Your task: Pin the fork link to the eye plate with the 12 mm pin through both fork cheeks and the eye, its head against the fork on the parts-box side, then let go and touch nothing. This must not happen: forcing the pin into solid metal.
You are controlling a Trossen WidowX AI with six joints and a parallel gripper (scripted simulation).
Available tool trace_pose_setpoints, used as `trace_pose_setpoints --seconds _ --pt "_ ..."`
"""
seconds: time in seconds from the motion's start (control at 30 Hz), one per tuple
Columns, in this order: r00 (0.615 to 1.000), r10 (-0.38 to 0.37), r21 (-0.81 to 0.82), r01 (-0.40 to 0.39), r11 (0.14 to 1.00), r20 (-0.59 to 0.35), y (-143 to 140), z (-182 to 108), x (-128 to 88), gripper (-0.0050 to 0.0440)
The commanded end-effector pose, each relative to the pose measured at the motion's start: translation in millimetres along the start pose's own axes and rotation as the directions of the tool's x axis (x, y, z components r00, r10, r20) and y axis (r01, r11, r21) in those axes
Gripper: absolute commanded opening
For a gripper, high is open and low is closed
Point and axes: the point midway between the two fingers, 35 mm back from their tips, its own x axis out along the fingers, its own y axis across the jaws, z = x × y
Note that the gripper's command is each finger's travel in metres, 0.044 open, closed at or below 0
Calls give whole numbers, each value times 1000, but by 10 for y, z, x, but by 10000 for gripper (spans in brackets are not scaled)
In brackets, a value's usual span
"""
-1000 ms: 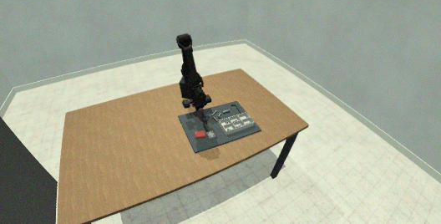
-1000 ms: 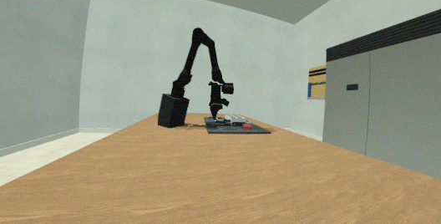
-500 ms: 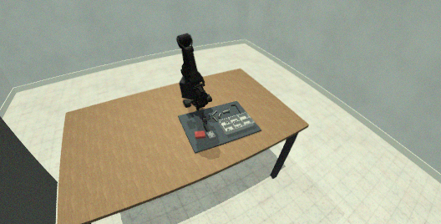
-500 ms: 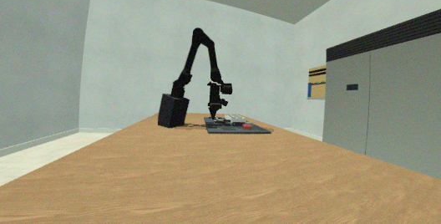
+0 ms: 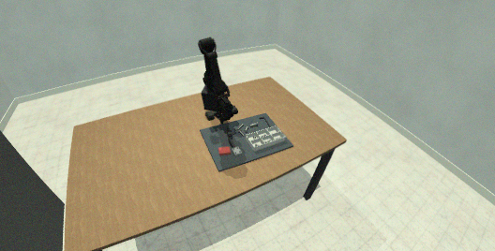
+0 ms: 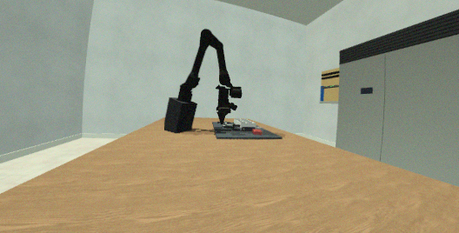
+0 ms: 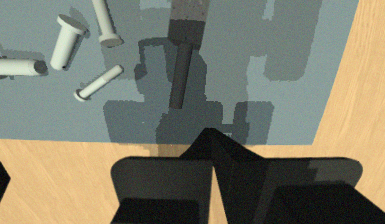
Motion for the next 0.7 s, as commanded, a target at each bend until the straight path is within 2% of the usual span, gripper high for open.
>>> trace_pose_setpoints --seconds 0.0,0.2,0.43,0.5,0.67 --pt "1000 0 0 0 1000 0 0 0 0 0" --pt "1000 0 0 0 1000 0 0 0 -123 0" --pt "1000 1 11 -1 1000 -4 6 -5 -105 0" --pt "1000 1 66 -1 998 -5 20 20 -101 0" --pt "1000 2 322 0 947 -5 99 169 -100 0"
